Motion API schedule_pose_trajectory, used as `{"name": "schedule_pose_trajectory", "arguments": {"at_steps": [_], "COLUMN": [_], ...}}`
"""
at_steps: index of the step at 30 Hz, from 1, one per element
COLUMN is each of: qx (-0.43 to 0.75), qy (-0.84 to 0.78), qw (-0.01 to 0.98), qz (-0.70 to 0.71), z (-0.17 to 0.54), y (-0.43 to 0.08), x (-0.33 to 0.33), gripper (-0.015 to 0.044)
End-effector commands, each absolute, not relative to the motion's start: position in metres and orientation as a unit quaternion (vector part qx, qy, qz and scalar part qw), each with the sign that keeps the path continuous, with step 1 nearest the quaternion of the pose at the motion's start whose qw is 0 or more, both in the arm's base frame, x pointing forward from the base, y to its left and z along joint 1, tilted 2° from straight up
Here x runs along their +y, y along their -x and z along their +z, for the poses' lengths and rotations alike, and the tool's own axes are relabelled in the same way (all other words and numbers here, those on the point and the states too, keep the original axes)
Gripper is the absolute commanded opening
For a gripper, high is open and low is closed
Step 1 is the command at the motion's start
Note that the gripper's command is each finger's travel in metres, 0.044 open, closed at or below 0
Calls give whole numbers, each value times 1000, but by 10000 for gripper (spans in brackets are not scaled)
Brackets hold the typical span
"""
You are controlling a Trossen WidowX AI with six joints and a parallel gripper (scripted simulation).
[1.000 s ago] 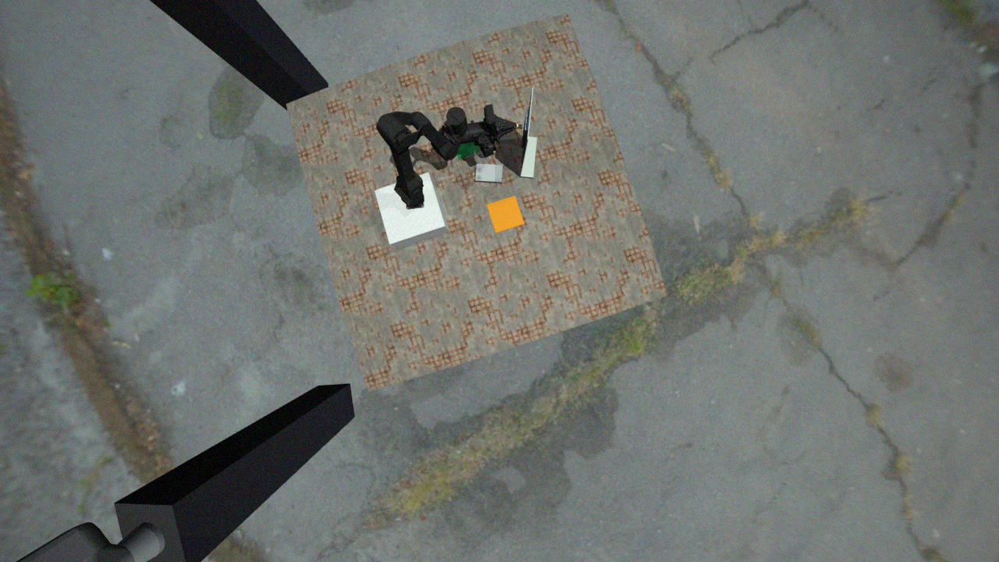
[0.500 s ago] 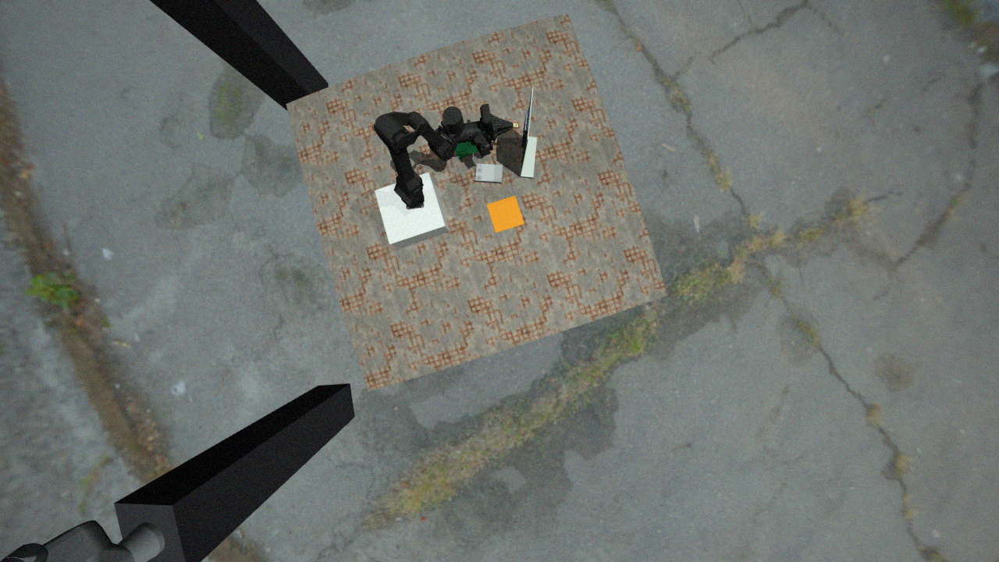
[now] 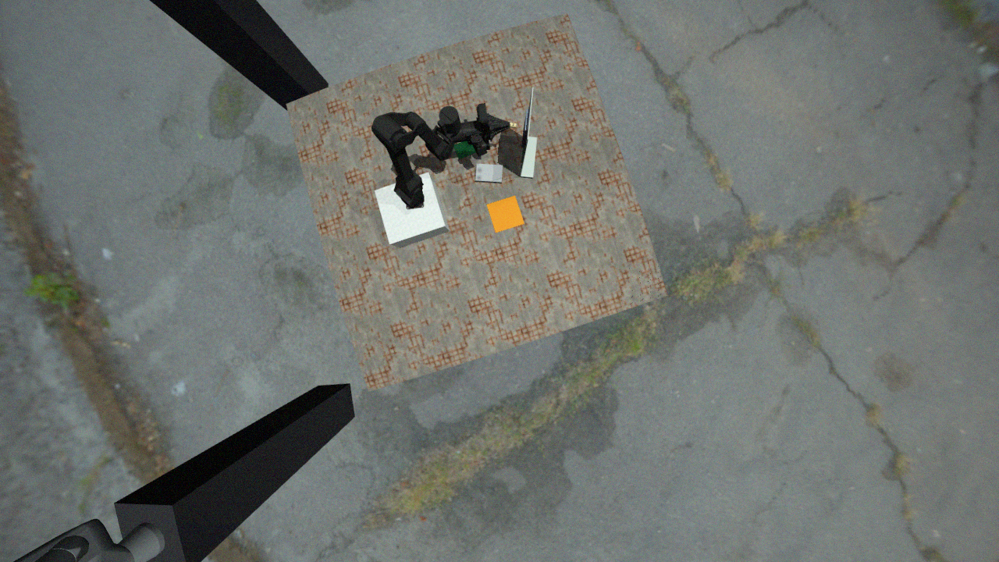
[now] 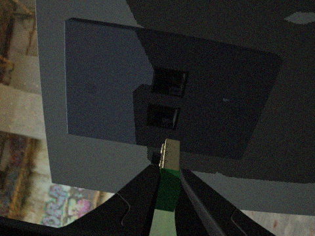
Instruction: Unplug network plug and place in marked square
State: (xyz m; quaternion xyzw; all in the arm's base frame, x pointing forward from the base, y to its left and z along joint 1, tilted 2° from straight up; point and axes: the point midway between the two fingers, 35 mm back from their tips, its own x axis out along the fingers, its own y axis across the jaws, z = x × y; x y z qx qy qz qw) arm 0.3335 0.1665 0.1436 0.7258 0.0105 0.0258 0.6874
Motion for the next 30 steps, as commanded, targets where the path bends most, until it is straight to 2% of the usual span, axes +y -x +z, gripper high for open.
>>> {"name": "schedule_pose_trajectory", "arguments": {"at_steps": [1, 30], "qx": [11, 11], "qy": [-727, -728], "qw": [686, 685], "qz": [26, 25], "z": [144, 143], "y": [-329, -311], "x": [167, 172], "gripper": [0, 0]}}
